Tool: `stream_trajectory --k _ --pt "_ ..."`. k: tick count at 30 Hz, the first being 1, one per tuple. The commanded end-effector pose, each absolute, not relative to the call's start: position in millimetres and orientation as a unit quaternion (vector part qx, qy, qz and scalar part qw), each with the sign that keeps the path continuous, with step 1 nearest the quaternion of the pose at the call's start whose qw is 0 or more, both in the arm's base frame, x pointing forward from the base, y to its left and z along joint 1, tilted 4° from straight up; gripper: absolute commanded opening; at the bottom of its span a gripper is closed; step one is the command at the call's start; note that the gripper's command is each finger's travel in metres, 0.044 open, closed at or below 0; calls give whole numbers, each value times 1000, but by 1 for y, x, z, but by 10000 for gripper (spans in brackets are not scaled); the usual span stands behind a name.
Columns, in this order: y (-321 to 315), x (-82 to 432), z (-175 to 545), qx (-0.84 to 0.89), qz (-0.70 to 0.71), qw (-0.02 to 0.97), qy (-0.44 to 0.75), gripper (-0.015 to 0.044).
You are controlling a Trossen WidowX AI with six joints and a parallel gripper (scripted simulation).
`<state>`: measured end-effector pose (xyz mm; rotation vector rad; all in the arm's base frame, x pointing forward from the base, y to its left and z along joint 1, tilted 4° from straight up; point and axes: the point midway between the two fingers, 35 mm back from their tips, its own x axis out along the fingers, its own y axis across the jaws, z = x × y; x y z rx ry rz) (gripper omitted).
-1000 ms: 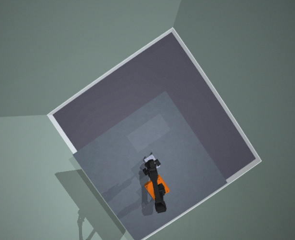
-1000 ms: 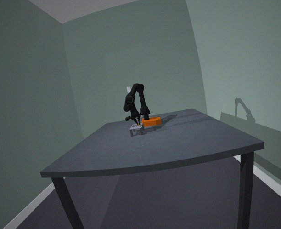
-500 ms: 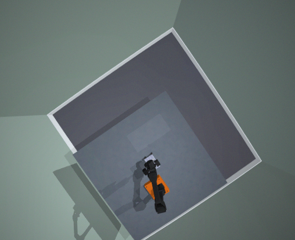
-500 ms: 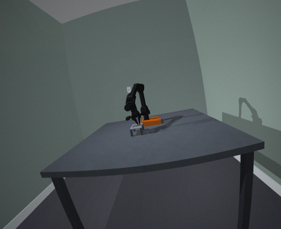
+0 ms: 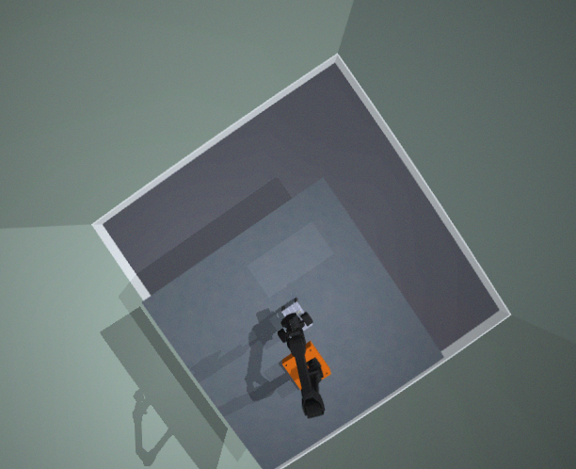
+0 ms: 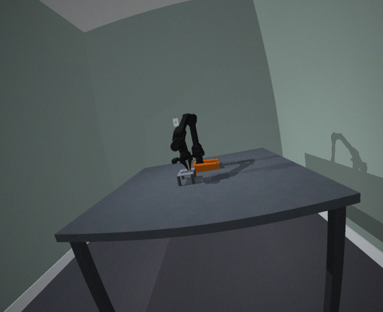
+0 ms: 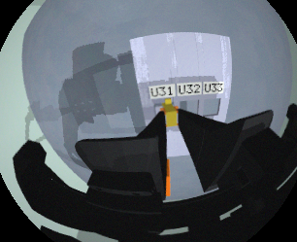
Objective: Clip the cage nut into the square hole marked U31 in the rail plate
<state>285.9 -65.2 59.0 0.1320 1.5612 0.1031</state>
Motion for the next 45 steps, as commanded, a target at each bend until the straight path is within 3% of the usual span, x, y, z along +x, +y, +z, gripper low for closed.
stream_trajectory --k 1,45 --pt "-65 286 60 54 40 709 702 36" --pt "-63 286 58 45 31 710 702 36"
